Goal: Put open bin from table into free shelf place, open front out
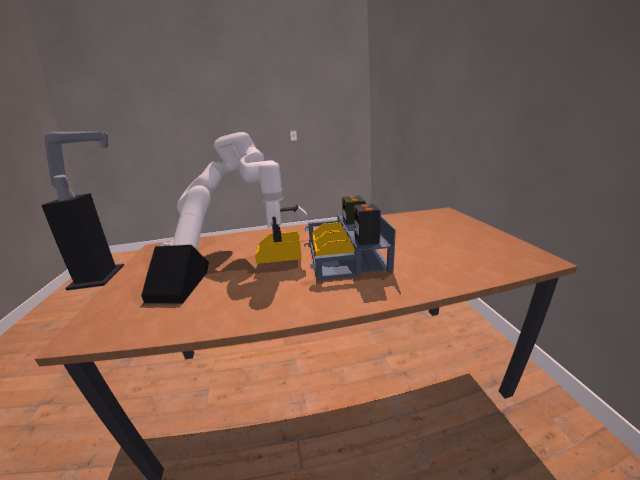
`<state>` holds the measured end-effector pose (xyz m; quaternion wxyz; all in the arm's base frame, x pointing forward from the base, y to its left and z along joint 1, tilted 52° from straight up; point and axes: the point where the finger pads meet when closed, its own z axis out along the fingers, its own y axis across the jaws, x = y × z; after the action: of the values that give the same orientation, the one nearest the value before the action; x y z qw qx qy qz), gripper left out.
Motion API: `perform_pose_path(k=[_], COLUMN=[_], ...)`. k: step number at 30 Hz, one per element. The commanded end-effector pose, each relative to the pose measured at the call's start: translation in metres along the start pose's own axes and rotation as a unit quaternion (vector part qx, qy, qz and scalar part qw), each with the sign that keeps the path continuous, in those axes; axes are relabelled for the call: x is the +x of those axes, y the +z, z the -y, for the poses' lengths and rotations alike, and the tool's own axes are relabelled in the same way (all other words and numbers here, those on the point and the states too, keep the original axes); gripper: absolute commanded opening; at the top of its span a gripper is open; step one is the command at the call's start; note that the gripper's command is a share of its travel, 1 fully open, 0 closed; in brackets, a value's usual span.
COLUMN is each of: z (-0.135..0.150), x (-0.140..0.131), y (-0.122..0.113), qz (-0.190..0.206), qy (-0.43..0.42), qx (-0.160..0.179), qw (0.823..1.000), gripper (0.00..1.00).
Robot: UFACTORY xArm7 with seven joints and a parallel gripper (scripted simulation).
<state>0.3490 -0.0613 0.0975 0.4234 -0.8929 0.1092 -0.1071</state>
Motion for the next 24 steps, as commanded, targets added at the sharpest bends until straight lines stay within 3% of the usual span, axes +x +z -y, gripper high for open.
perform_pose_path(k=[1,24], z=[-0.012,-0.027], x=[0.000,-0.001], y=[-0.001,-0.001], qz=[-0.001,-0.001], qy=[0.000,0.000], qx=[0.000,0.000], qw=[1.000,1.000], gripper=[0.00,0.00])
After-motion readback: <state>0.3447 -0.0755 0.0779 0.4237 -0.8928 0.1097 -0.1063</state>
